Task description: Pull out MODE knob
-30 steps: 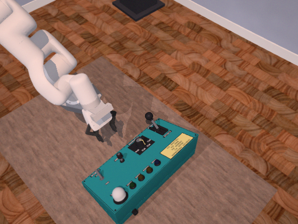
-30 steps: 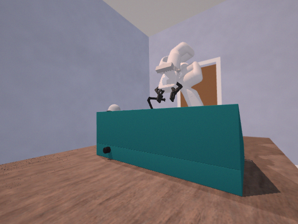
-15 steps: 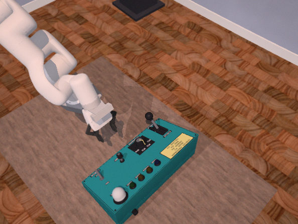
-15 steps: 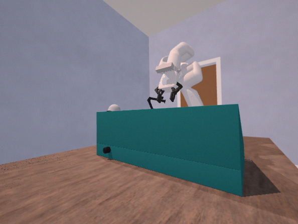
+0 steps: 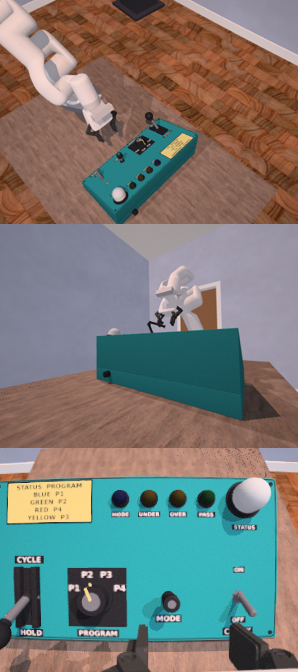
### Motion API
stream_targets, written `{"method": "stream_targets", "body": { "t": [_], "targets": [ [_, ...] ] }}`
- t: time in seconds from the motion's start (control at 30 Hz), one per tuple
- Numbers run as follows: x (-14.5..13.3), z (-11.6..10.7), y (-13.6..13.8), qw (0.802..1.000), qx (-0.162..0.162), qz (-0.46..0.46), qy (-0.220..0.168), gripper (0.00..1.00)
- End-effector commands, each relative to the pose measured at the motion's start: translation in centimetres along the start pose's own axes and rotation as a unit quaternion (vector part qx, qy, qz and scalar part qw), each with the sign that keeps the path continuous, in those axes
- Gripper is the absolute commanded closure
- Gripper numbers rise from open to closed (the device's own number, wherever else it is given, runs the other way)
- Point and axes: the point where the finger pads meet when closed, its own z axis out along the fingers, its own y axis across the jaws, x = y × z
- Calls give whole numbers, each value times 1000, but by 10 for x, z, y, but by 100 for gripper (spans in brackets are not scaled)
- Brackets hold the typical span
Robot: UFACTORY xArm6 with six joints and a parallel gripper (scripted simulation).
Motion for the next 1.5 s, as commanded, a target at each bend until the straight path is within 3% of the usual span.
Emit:
{"method": "stream_targets", "body": {
  "t": [0.0,0.9,1.47],
  "targets": [
    [2,-1,0,1000,0,0,2,24],
    [2,1,0,1000,0,0,2,24],
    [2,30,0,1000,0,0,2,24]
  ]
}}
